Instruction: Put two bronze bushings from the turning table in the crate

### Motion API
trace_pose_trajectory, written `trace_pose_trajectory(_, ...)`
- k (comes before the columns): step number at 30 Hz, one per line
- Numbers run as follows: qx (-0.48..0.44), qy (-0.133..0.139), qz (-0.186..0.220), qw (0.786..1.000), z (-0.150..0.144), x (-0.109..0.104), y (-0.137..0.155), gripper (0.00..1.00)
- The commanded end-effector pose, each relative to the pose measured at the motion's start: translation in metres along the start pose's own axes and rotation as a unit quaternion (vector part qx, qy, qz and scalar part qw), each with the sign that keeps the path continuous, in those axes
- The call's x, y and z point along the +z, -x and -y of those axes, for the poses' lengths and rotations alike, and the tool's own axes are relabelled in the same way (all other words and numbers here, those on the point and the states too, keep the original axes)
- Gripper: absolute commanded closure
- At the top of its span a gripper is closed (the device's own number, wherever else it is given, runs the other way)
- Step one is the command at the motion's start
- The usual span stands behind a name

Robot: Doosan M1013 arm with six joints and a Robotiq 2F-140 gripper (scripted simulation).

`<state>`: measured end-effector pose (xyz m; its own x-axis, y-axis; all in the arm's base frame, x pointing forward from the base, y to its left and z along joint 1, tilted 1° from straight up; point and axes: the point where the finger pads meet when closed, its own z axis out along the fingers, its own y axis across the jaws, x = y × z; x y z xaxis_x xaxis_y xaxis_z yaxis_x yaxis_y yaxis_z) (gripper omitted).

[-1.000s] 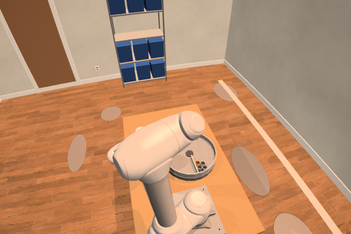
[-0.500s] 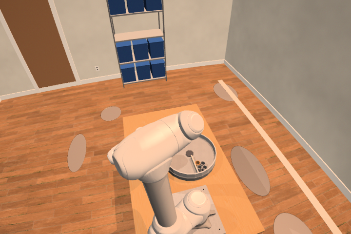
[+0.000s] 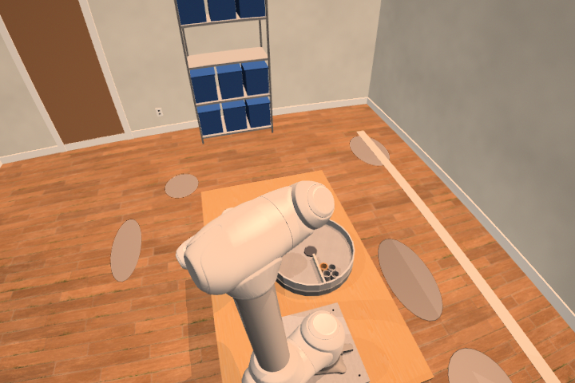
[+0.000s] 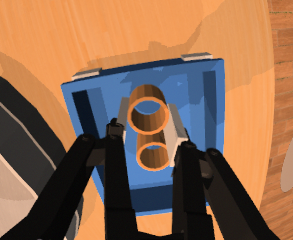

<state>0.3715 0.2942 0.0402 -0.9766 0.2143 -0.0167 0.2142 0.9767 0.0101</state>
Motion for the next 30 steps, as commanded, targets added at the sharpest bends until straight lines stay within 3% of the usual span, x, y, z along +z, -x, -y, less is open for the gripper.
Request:
trace_pose_trajectory(1, 0.0, 0.0, 0.0, 1.0, 0.0, -0.0001, 0.0, 1.0)
trace_pose_trajectory(30, 0.0, 0.0, 0.0, 1.0, 0.0, 0.0037, 0.0, 1.0)
